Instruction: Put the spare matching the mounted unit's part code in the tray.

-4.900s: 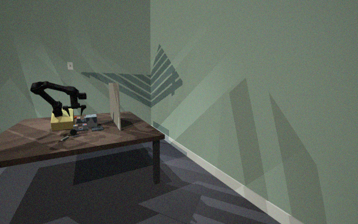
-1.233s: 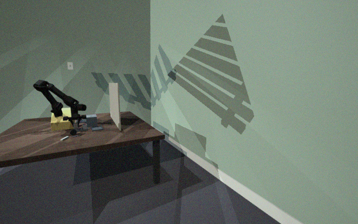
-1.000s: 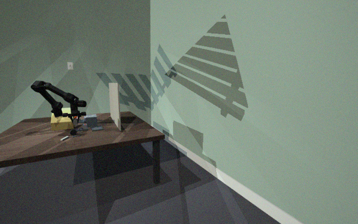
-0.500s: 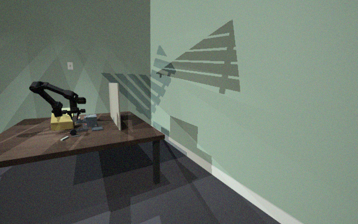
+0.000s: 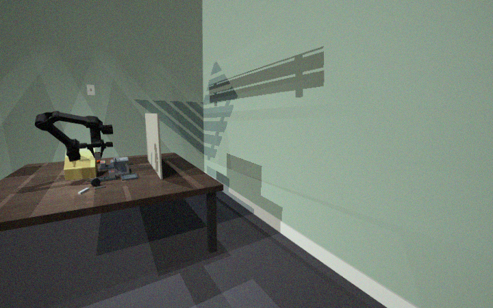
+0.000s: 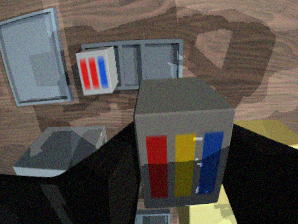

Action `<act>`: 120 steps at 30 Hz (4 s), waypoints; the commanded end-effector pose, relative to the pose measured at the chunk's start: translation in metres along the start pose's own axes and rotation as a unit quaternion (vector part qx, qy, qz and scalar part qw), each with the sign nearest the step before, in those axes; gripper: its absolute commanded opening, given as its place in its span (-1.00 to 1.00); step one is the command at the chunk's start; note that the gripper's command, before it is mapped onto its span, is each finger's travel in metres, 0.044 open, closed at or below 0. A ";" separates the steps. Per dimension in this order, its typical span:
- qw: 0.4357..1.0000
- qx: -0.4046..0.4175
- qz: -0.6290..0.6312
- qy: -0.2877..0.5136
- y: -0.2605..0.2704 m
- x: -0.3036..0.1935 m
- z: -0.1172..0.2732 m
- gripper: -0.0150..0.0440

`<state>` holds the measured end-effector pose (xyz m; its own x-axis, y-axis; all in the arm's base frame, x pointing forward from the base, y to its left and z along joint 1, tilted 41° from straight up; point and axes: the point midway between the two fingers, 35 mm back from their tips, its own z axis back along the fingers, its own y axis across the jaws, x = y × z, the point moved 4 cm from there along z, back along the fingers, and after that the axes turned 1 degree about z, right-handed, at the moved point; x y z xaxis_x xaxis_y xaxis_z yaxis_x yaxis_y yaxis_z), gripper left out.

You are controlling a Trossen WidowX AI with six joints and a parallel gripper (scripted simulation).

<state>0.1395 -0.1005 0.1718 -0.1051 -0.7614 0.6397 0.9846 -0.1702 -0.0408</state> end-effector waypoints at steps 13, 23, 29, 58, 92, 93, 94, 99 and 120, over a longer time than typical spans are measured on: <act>1.000 0.006 0.004 -0.002 0.030 0.006 0.024 -0.49; 1.000 0.006 0.001 -0.003 0.075 0.018 0.030 -0.49; 1.000 0.006 0.002 -0.002 0.101 0.022 0.030 -0.49; 1.000 0.006 -0.005 -0.006 0.176 0.033 0.013 -0.49; 1.000 0.007 -0.006 -0.004 0.183 0.033 -0.025 -0.49; 1.000 0.007 -0.006 -0.004 0.183 0.033 -0.026 -0.49; 1.000 0.007 -0.006 -0.004 0.183 0.033 -0.027 -0.49; 1.000 0.007 -0.006 -0.003 0.184 0.033 -0.032 -0.49; 1.000 0.007 -0.006 -0.003 0.185 0.033 -0.056 -0.49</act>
<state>0.3100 -0.1905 0.1463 -0.1207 -0.7521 0.6479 0.9841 -0.1764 -0.0215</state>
